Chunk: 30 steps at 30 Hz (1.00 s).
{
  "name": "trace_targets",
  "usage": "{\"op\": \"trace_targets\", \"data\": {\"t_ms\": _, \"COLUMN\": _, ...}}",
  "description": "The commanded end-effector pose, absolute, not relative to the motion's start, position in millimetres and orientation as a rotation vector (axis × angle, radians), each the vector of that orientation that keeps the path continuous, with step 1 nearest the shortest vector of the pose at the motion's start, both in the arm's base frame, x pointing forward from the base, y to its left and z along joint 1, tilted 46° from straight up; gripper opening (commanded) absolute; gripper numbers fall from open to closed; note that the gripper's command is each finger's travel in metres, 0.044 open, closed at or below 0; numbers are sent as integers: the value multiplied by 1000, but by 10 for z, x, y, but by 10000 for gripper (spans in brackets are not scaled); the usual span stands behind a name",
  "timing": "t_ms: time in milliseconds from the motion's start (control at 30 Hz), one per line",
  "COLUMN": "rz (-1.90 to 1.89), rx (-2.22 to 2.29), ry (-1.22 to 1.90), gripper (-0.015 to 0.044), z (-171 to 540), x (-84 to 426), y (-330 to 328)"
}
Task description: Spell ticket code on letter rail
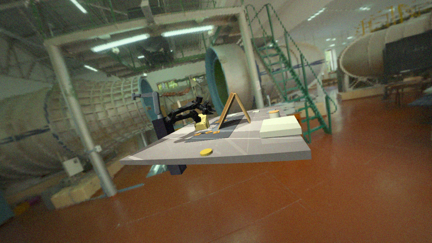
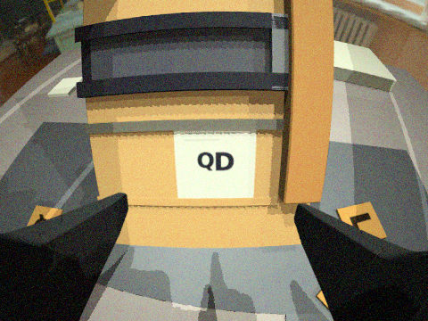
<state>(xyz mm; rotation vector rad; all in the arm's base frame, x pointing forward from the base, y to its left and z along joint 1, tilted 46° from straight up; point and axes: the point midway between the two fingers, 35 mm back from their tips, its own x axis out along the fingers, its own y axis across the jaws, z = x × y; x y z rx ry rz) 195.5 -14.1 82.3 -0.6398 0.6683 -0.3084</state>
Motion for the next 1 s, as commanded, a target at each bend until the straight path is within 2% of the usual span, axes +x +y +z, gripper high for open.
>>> {"op": "trace_targets", "data": {"t_ms": 0, "rz": -315, "rx": -653, "ry": 674, "gripper": 440, "z": 811, "x": 1944, "y": -163}}
{"op": "trace_targets", "data": {"t_ms": 267, "rz": -231, "rx": -794, "ry": 739, "gripper": 440, "z": 983, "x": 2022, "y": -58}}
{"op": "trace_targets", "data": {"t_ms": 967, "rz": 699, "rx": -1838, "ry": 1081, "gripper": 440, "z": 2067, "x": 2567, "y": 835}}
